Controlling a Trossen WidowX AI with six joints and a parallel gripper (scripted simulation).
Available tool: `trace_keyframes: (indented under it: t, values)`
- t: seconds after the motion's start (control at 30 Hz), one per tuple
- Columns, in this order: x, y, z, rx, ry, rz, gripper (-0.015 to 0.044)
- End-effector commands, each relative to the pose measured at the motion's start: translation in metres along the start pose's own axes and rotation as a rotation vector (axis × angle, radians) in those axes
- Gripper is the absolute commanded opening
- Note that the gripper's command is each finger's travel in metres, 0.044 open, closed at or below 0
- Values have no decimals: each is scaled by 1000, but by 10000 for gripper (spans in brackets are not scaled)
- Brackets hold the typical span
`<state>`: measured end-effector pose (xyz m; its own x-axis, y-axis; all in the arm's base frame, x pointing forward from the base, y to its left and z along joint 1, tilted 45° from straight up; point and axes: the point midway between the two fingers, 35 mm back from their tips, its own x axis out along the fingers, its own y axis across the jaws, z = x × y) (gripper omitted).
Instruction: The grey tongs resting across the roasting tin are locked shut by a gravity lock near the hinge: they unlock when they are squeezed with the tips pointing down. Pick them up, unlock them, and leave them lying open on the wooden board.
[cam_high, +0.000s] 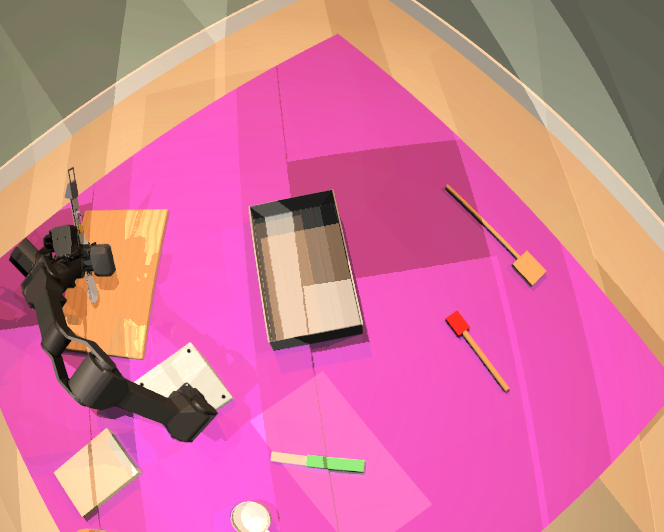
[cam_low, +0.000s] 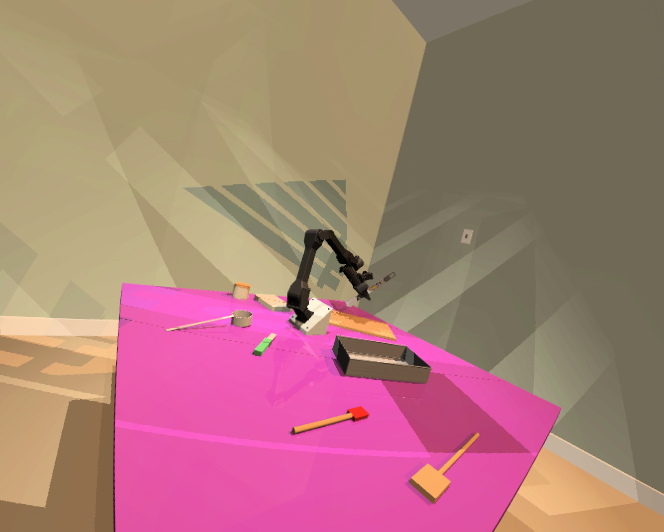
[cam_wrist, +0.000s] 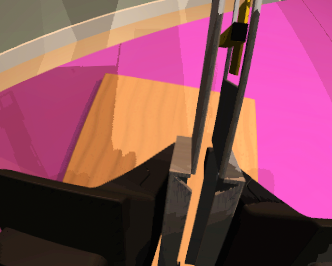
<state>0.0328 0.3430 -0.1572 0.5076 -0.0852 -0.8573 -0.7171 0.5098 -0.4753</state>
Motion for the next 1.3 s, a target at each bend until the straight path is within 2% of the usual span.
trace_keyframes:
  t: [0.0, 1.27]
  values:
    - [1, 3, 7, -2, 47, 6, -150]
    - [2, -11, 18, 17, 665, 37, -150]
